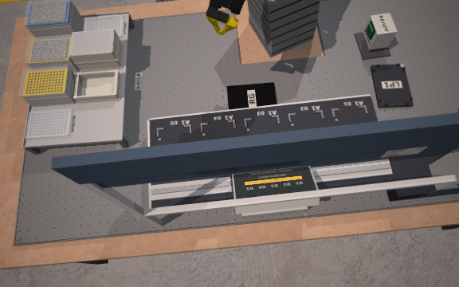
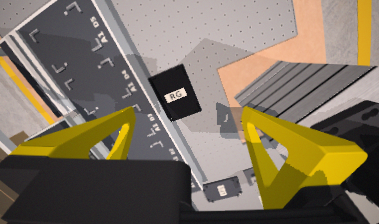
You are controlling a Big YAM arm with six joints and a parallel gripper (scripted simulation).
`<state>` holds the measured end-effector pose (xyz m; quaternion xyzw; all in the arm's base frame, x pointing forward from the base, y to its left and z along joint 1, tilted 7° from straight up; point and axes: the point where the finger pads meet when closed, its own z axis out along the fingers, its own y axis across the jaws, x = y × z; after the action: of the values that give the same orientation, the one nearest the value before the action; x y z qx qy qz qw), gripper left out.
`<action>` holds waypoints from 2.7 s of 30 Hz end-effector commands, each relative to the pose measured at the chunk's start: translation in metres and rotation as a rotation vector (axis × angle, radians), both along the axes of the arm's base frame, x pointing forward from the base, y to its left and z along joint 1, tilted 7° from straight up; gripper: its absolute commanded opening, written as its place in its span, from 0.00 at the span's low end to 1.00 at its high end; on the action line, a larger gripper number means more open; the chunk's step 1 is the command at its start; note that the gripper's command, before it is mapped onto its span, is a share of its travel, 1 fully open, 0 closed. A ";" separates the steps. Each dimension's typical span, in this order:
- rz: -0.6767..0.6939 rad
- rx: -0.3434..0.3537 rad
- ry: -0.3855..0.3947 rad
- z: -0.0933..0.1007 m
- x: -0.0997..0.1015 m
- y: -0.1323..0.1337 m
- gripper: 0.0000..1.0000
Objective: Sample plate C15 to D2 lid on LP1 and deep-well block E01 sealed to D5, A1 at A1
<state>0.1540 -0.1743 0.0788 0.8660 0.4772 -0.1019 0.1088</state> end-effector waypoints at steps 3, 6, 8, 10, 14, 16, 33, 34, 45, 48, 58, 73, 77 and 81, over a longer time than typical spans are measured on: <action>0.048 -0.004 0.000 0.009 0.019 0.006 1.00; 0.107 -0.011 -0.010 0.018 0.039 0.012 1.00; 0.146 -0.009 -0.006 0.018 0.047 0.019 1.00; 0.186 -0.004 0.002 0.018 0.055 0.027 1.00; 0.273 0.004 0.015 0.018 0.071 0.042 1.00; 0.323 0.009 0.023 0.018 0.079 0.049 1.00; 0.597 0.032 0.078 0.007 0.074 0.059 1.00; 0.616 0.037 0.087 0.006 0.072 0.060 1.00; 0.793 0.044 0.114 0.008 0.074 0.059 1.00; 0.852 0.043 0.119 0.011 0.077 0.058 1.00; 1.009 0.051 0.148 0.011 0.077 0.058 1.00; 1.265 0.069 0.199 0.011 0.076 0.058 1.00; 1.343 0.069 0.210 0.014 0.079 0.057 1.00; 1.421 0.067 0.222 0.019 0.082 0.056 1.00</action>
<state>0.2229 -0.1094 0.0775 0.3689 0.9249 -0.0778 0.0488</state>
